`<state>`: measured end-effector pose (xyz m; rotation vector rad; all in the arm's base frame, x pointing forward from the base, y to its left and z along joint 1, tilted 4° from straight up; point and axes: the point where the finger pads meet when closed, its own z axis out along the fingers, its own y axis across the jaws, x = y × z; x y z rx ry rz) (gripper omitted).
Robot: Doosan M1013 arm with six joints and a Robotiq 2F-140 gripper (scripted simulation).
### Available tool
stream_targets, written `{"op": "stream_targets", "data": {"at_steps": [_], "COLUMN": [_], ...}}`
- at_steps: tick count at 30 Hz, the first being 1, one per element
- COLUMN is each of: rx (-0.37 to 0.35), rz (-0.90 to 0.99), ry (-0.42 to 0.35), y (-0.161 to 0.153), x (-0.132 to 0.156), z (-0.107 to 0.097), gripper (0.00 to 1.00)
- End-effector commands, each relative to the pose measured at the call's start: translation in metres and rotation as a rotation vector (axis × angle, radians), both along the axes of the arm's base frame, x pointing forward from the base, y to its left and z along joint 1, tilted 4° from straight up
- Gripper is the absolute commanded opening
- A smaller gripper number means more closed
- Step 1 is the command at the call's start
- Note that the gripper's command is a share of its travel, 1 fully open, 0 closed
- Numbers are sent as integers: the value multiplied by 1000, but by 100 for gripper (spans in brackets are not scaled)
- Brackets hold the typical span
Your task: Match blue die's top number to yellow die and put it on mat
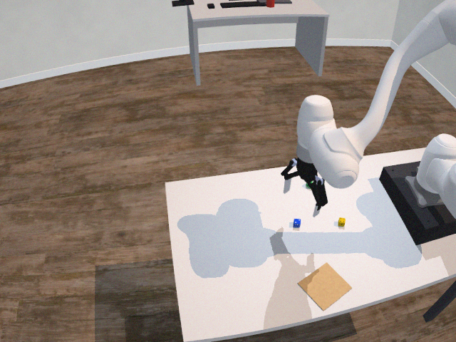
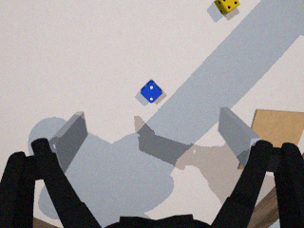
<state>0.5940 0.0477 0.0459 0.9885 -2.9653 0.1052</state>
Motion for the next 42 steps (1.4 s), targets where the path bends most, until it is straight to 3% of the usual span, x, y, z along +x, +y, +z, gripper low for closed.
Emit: {"op": "stream_targets", "data": {"at_steps": [1, 19, 28, 29, 42], "rx": [-7, -2, -1, -1, -1], "rz": [-144, -712, -822, -822, -822], "ry": [-10, -51, -59, -59, -59], "y": [0, -2, -2, -2, -2], "x": [-1, -1, 0, 0, 0], "z": [-5, -17, -19, -19, -19], "gripper": [100, 100, 100, 32, 32]}}
